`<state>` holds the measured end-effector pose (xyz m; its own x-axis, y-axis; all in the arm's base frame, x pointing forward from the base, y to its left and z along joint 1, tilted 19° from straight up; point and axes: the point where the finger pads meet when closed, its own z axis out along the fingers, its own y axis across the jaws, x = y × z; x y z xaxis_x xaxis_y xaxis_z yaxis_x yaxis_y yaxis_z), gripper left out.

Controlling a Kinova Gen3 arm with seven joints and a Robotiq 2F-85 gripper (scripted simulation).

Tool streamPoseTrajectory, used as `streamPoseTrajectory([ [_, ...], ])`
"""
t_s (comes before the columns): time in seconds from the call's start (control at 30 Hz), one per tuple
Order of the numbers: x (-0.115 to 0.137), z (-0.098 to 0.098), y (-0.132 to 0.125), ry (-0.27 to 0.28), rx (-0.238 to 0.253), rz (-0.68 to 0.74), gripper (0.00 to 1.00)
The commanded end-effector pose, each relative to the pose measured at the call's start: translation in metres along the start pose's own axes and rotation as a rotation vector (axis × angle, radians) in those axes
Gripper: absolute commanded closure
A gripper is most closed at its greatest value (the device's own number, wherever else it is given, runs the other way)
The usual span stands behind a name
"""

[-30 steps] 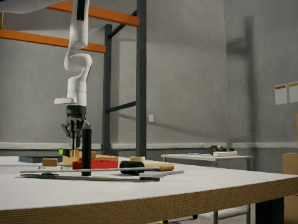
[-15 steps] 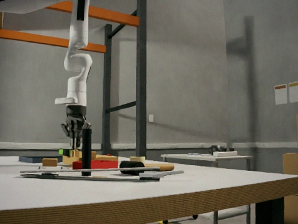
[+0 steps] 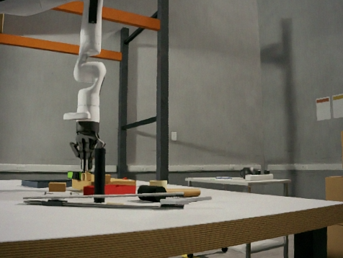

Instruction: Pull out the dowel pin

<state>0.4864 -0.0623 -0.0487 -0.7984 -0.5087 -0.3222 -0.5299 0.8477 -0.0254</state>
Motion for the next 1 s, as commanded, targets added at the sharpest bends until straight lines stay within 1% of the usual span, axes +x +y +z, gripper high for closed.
streamPoseTrajectory([
  [0.0, -0.0006, -0.0009, -0.0008, -0.001, 0.001, -0.015, 0.90],
  [0.33, -0.0006, -0.0011, -0.0008, -0.001, 0.001, -0.044, 0.90],
  [0.97, -0.0006, -0.0014, -0.0008, -0.001, 0.001, 0.028, 0.90],
])
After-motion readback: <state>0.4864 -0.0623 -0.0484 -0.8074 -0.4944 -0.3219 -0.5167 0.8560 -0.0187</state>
